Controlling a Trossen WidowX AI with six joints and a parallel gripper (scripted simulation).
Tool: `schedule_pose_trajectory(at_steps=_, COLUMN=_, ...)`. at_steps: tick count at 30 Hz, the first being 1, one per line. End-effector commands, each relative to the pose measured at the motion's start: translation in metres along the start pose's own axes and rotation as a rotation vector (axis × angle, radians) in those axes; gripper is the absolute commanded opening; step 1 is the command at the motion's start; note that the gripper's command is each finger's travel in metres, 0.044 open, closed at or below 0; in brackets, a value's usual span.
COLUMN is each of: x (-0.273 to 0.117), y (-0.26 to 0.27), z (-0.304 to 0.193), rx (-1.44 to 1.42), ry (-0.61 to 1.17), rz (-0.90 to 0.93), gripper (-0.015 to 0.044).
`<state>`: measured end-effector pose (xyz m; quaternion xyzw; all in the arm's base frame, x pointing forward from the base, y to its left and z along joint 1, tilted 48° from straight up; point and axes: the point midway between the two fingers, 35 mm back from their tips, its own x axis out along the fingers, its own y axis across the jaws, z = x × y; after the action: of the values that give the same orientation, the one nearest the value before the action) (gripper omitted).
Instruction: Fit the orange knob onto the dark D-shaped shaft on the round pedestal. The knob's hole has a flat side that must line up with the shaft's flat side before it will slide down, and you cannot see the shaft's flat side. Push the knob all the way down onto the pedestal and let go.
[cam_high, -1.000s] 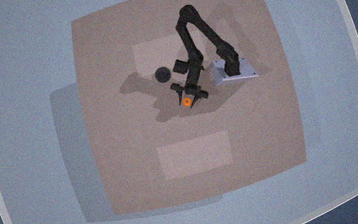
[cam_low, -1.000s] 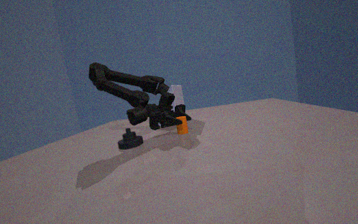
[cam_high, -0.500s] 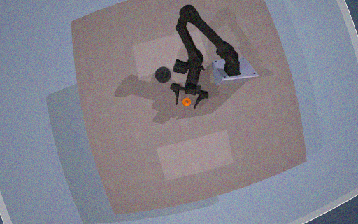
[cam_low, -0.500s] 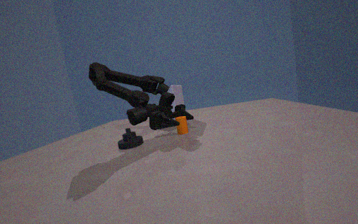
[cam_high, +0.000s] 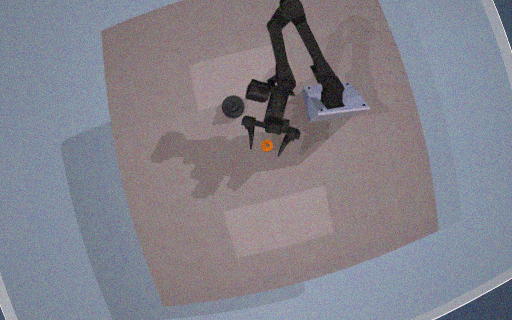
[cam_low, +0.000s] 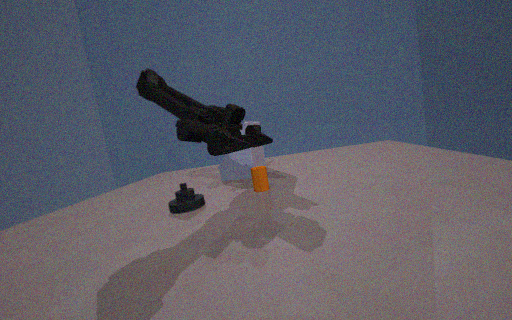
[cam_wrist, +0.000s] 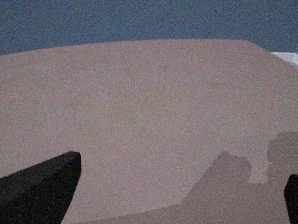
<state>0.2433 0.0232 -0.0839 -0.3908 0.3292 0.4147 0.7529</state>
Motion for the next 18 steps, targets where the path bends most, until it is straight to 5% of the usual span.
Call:
schedule_pose_trajectory(at_steps=1, x=-0.002, y=0.003, z=0.004, rx=0.025, ry=0.017, rz=0.008, gripper=0.0440)
schedule_pose_trajectory(at_steps=10, x=0.028, y=0.025, z=-0.010, rx=0.242, ry=0.630, rz=0.270, gripper=0.0440)
schedule_pose_trajectory(at_steps=18, x=0.005, y=0.008, z=0.021, rx=0.080, ry=1.235, rz=0.079, gripper=0.0440)
